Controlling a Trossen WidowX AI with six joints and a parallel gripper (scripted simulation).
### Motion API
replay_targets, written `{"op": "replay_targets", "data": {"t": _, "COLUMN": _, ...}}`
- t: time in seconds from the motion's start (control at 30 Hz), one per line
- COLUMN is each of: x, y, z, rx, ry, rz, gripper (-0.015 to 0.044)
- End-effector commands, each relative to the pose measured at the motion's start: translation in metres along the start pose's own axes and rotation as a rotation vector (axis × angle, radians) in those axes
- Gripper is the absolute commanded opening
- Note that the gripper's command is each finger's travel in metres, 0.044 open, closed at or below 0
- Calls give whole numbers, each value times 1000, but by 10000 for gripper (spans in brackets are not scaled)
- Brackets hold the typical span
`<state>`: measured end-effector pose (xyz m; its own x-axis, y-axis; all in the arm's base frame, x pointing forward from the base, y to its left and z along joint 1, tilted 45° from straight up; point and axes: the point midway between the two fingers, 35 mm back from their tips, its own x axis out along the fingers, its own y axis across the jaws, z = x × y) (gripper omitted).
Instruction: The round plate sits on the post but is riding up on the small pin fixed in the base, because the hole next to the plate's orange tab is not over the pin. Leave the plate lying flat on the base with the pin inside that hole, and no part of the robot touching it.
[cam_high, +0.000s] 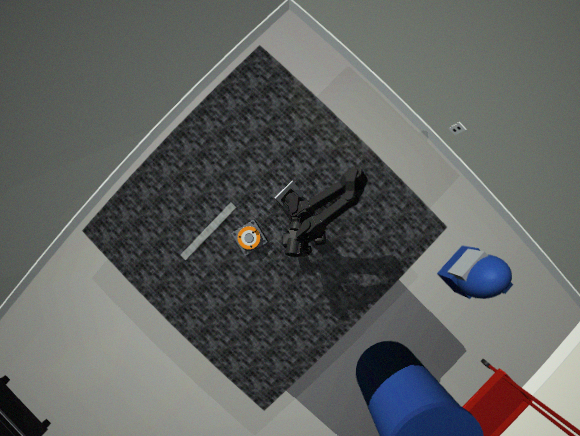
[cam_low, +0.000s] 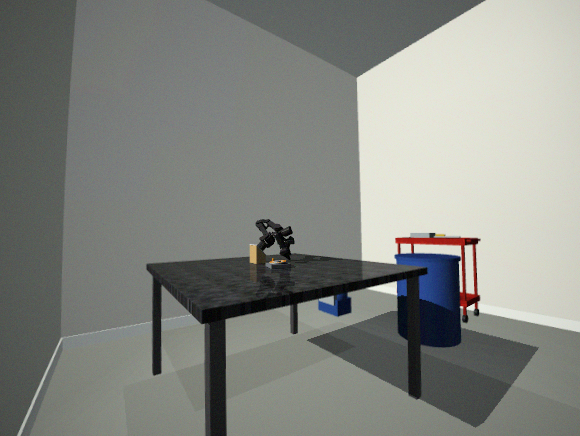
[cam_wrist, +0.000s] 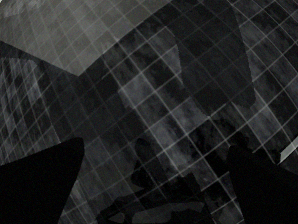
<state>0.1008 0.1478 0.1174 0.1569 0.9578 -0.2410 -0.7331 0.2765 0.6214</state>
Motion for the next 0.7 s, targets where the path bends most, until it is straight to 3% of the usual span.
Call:
{"op": "replay_targets", "data": {"t": 0.0, "x": -1, "y": 1, "z": 2, "rx": -9, "ry": -4, "rz": 0, "gripper": 374}}
{"op": "replay_targets", "data": {"t": 0.2, "x": -11, "y": 20, "z": 42, "rx": -152, "ry": -73, "rz": -5, "gripper": 216}}
{"op": "replay_targets", "data": {"t": 0.47, "x": -27, "y": -30, "z": 63, "rx": 14, "ry": -49, "rz": -215, "gripper": 6}}
{"op": "replay_targets", "data": {"t": 0.67, "x": -42, "y": -66, "z": 65, "rx": 76, "ry": 21, "rz": -353, "gripper": 0}}
